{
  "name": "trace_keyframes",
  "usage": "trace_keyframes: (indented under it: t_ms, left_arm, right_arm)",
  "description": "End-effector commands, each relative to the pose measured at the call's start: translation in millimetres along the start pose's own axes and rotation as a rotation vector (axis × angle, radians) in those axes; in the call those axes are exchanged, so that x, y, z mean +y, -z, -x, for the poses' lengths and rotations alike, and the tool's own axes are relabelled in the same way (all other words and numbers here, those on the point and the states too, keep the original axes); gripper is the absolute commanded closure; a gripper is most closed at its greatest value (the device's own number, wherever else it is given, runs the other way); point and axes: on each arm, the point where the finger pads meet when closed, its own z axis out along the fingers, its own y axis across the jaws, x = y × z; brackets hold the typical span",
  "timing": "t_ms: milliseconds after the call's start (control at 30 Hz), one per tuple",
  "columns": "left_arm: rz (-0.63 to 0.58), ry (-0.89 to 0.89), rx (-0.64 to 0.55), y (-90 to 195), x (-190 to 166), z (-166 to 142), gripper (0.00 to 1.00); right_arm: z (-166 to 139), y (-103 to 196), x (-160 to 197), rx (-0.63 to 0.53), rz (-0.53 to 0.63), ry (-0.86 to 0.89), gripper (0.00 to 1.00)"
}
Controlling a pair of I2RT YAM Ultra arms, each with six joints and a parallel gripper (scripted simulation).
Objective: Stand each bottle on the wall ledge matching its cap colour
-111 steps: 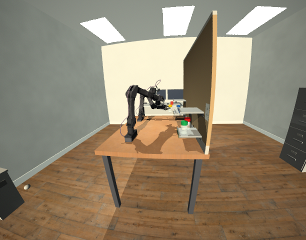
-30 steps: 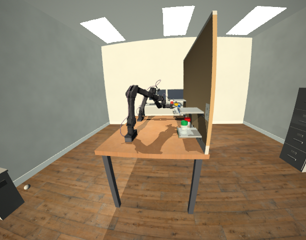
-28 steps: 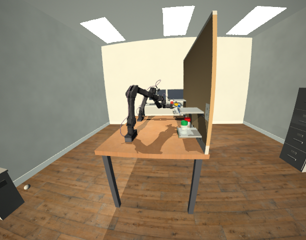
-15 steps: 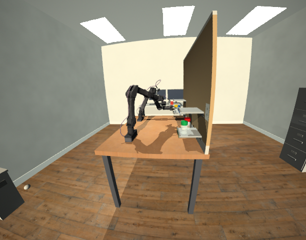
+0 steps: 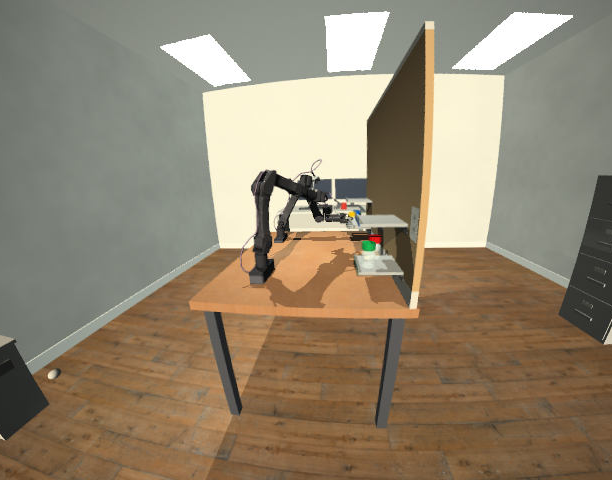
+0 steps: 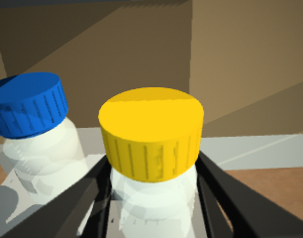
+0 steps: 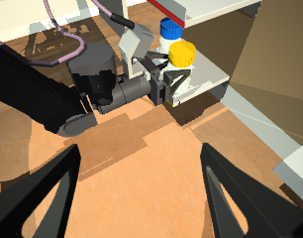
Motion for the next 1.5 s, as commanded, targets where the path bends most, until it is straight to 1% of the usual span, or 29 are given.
trace_keyframes:
  t_ms: [0, 33, 100, 167, 200, 567, 667, 733, 800, 967, 1067, 1133, 1300, 1333, 1367, 1400, 1467]
  left_arm:
    - [-0.01, -0.006, -0.063, -1, -7, 19, 0.49]
    - [-0.01, -0.006, -0.063, -1, -7, 19, 0.49]
    - [-0.01, -0.006, -0.063, -1, -7, 19, 0.28]
    - [-0.01, -0.006, -0.063, -1, -7, 19, 0.28]
    - [-0.012, -0.005, -0.087, 0, -7, 28, 0.28]
    - [-0.008, -0.005, -0.084, 25, -2, 27, 0.28]
    - [-0.009, -0.009, -0.083, 32, -9, 27, 0.28]
    - [-0.009, -0.009, -0.083, 32, -9, 27, 0.28]
    - [-0.009, -0.01, -0.083, 44, -9, 26, 0.28]
    - [-0.009, -0.011, -0.081, 92, -8, 24, 0.28]
    - [-0.01, -0.003, -0.079, 109, -4, 22, 0.28]
    - [-0.004, -0.002, -0.064, 104, 0, 17, 0.28]
    - [-0.009, -0.002, -0.062, 102, 0, 17, 0.28]
    - [-0.011, -0.001, -0.055, 102, 0, 15, 0.16]
    - [-0.014, 0.004, -0.032, 103, 0, 11, 0.05]
    - [-0.016, 0.008, -0.008, 104, 0, 6, 0.0]
    - [-0.019, 0.012, 0.04, 107, 2, -3, 0.0]
  right_arm:
    - [25, 4, 1, -0.061, 0.001, 0.002, 0.11]
    - [25, 4, 1, -0.061, 0.001, 0.002, 0.11]
    - [25, 4, 1, -0.061, 0.001, 0.002, 0.11]
    - [25, 4, 1, -0.061, 0.001, 0.002, 0.11]
    - [25, 4, 1, -0.061, 0.001, 0.002, 0.11]
    - [25, 4, 1, -0.061, 0.001, 0.002, 0.11]
    - [25, 4, 1, -0.061, 0.001, 0.002, 0.11]
    - [25, 4, 1, -0.061, 0.001, 0.002, 0.11]
    - [25, 4, 1, -0.061, 0.001, 0.002, 0.11]
    - [25, 4, 1, -0.061, 0.001, 0.002, 0.11]
    - [25, 4, 1, -0.061, 0.001, 0.002, 0.11]
    - [25, 4, 1, -0.061, 0.001, 0.002, 0.11]
    - [25, 4, 1, -0.061, 0.001, 0.002, 0.11]
    - [25, 4, 1, -0.06, 0.001, 0.004, 0.0]
    - [24, 4, -2, -0.057, -0.004, 0.003, 0.0]
    - [27, 7, -7, -0.062, -0.012, 0.0, 0.0]
    - [26, 14, -20, -0.051, -0.036, -0.007, 0.0]
